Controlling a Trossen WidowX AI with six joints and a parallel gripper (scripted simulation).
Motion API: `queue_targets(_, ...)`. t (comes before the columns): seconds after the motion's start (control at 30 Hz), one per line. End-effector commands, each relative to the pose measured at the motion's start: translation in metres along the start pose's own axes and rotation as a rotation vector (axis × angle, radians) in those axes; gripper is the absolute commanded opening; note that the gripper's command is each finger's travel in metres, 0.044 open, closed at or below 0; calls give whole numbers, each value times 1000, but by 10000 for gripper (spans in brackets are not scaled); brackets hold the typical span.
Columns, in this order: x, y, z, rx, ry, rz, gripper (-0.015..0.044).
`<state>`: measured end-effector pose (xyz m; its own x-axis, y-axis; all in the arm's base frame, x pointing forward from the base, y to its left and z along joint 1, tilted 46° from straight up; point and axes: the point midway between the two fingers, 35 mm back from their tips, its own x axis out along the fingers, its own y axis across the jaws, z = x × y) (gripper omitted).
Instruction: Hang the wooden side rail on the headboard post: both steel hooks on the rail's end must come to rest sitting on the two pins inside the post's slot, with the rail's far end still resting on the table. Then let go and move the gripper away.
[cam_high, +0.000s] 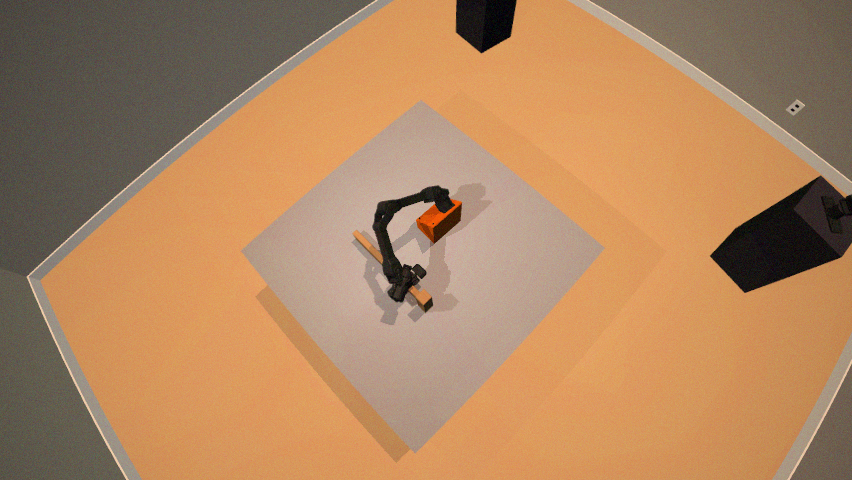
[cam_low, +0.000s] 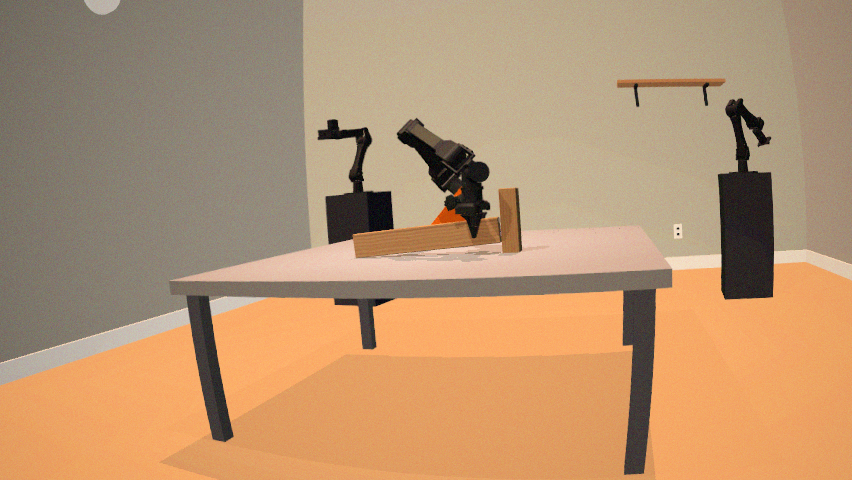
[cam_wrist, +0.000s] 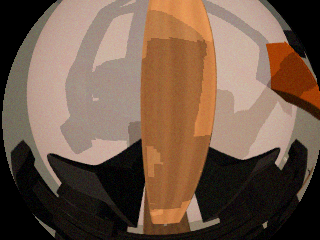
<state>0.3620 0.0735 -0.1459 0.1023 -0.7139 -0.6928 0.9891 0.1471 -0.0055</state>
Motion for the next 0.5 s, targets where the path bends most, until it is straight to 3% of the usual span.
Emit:
queue_targets(0.0,-5,1,-4,-3,6,9,0)
queue_targets(0.47,-5,0,-6,-3,6,9,0)
